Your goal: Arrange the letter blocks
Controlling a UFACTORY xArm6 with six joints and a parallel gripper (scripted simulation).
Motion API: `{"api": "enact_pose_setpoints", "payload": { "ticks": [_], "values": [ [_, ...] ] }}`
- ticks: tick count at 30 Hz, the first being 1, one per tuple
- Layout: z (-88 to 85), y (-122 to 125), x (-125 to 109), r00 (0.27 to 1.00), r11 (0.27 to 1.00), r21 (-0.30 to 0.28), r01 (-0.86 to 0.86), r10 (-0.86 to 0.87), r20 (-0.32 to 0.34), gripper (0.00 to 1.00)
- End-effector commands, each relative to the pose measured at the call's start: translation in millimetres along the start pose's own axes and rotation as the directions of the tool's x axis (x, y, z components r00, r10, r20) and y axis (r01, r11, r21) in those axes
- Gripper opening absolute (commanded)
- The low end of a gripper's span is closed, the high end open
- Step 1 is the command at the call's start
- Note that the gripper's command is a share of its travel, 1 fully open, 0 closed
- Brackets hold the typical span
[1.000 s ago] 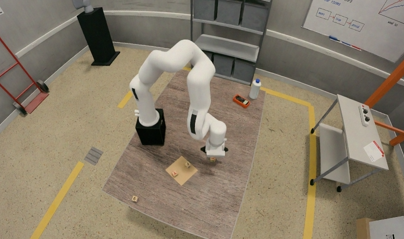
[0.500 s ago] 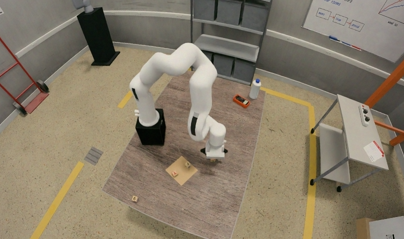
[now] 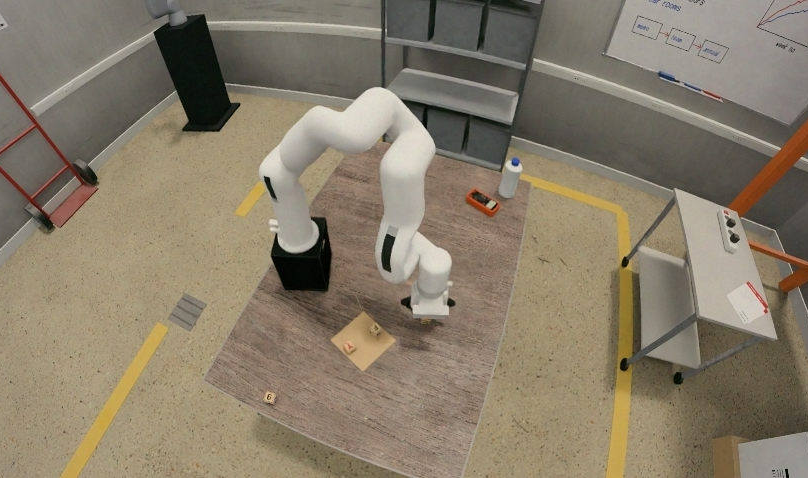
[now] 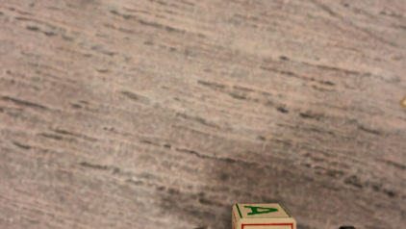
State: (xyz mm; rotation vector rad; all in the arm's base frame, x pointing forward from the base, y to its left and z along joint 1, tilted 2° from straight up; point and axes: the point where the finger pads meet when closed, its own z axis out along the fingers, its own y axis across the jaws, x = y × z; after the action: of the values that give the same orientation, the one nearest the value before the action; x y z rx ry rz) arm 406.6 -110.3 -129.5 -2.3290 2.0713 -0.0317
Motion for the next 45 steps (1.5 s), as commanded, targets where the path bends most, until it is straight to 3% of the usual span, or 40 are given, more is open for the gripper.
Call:
{"api": "enact_pose_setpoints", "payload": {
  "ticks": [1,19,30,45],
  "values": [
    [-0.8,-1.2,0.5,1.0,1.0,0.003,0.0,0.0,-0.001,0.69],
    [0.3,-1.2,0.5,1.0,1.0,0.003,0.0,0.0,-0.001,0.69],
    [21.6,-1.2,0.4,1.0,1.0,0.003,0.0,0.0,-0.001,0.69],
    [34.5,-1.2,0.4,1.0,1.0,0.003,0.0,0.0,-0.001,0.69]
  ]
}}
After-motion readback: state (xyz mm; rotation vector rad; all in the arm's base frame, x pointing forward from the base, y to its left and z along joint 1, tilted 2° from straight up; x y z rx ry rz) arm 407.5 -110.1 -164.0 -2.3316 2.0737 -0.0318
